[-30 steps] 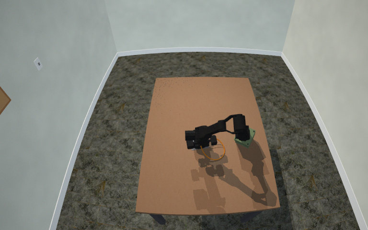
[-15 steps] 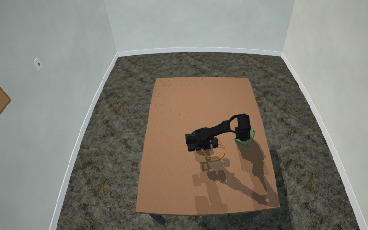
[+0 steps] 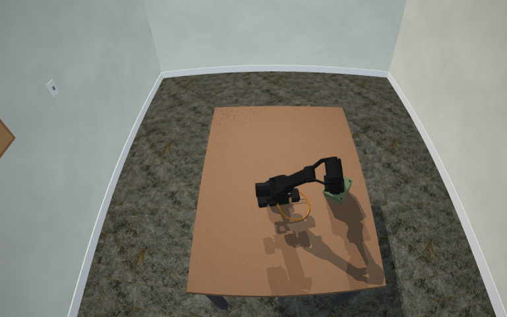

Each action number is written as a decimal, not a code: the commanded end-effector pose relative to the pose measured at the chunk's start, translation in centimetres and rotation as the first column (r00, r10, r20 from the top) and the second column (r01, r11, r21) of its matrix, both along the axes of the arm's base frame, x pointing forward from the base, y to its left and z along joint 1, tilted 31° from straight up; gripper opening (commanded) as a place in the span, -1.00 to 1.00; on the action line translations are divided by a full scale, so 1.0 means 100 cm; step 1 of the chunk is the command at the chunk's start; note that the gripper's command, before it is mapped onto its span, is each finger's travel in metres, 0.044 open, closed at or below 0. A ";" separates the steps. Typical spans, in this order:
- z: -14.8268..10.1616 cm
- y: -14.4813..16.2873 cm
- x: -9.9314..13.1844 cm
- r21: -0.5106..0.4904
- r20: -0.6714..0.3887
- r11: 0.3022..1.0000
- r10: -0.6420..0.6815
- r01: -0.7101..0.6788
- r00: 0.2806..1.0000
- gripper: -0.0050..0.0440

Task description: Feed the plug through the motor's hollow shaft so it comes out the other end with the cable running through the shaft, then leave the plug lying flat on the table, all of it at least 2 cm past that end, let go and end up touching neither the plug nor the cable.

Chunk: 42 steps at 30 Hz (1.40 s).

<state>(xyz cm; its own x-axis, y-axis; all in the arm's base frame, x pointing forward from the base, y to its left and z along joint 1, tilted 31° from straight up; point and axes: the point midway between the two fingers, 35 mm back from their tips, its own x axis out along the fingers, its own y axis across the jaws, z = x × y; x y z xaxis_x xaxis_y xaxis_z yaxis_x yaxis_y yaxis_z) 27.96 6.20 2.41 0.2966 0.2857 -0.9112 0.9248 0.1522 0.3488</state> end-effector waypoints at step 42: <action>-0.010 -0.005 0.003 0.000 -0.005 1.000 0.001 -0.001 1.000 -0.80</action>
<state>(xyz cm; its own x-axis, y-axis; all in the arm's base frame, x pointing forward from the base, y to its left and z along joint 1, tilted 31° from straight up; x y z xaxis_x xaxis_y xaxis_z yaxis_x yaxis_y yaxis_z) 28.17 5.92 1.56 0.2945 0.2838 -0.9125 0.9264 0.1497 0.3456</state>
